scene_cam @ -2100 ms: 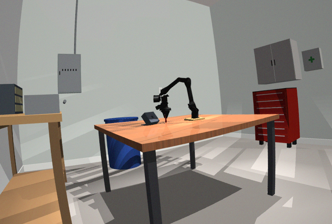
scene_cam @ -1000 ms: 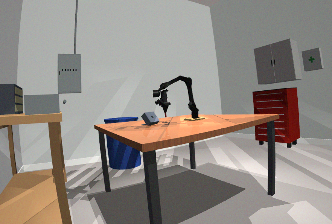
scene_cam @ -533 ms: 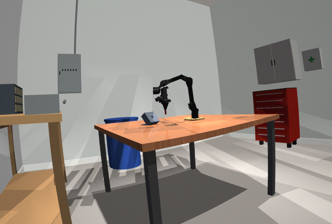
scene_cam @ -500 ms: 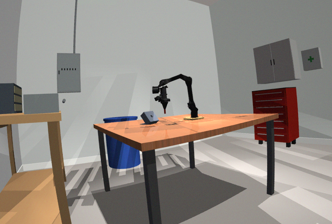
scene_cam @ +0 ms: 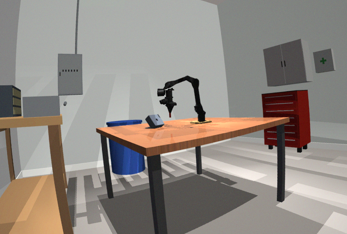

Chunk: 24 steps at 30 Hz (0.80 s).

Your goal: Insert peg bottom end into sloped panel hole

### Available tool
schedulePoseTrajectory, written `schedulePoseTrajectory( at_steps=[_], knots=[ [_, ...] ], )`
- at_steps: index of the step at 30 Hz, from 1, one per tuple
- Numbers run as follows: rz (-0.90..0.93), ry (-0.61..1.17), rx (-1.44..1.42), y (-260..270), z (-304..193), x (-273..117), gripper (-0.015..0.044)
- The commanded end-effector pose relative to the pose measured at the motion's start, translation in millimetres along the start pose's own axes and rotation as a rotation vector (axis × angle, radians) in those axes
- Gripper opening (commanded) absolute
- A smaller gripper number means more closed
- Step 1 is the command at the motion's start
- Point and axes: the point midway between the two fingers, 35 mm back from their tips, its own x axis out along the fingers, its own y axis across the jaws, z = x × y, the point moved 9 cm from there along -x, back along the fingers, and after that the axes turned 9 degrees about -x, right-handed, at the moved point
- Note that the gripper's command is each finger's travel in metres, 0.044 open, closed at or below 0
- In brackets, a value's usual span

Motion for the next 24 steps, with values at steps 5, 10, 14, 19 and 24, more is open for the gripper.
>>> schedulePoseTrajectory(
  at_steps=[5,10,14,19,24],
  knots=[
    [-0.045,0.002,-0.025,6.4,5.9,-0.3,0.0000],
    [-0.073,0.005,-0.046,11.4,9.3,0.2,0.0000],
    [-0.095,0.007,-0.062,15.5,11.9,0.5,0.0000],
    [-0.123,0.009,-0.083,20.7,15.2,0.9,0.0000],
    [-0.151,0.010,-0.103,26.0,18.3,1.2,0.0000]
  ],
)
